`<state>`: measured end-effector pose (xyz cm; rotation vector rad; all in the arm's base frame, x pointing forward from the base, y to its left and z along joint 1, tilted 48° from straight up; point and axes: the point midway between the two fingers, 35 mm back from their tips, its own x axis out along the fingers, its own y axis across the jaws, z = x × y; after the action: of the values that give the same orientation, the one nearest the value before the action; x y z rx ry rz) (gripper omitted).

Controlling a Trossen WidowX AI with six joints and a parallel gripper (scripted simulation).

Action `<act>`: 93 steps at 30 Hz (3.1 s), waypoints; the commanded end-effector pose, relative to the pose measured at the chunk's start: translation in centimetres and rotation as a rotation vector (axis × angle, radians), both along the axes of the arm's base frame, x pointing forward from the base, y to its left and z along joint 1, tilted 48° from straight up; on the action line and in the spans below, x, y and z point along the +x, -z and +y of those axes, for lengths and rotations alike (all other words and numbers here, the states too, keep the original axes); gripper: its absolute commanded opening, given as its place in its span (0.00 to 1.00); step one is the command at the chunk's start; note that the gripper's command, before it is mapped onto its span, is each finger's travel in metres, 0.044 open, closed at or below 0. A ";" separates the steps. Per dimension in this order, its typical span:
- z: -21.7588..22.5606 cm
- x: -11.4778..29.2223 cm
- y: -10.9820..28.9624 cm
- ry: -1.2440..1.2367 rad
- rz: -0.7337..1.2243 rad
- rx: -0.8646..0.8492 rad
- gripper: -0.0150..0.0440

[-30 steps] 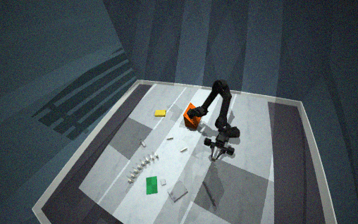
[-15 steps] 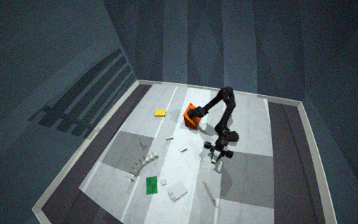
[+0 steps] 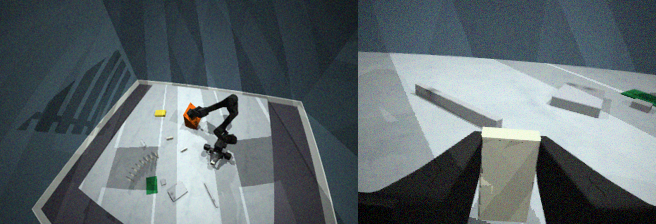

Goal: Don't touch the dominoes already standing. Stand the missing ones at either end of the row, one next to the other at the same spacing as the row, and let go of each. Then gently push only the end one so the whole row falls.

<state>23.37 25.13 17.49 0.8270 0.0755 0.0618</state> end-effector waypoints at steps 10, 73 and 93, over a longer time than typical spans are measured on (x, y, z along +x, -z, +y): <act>0.8 -0.2 1.2 0.004 0.000 0.007 0.44; -5.5 3.5 -4.8 -1.151 1.039 -0.042 1.00; -0.9 3.1 -0.6 -1.153 1.037 -0.039 1.00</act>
<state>26.79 23.00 19.71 0.6052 1.5060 0.7182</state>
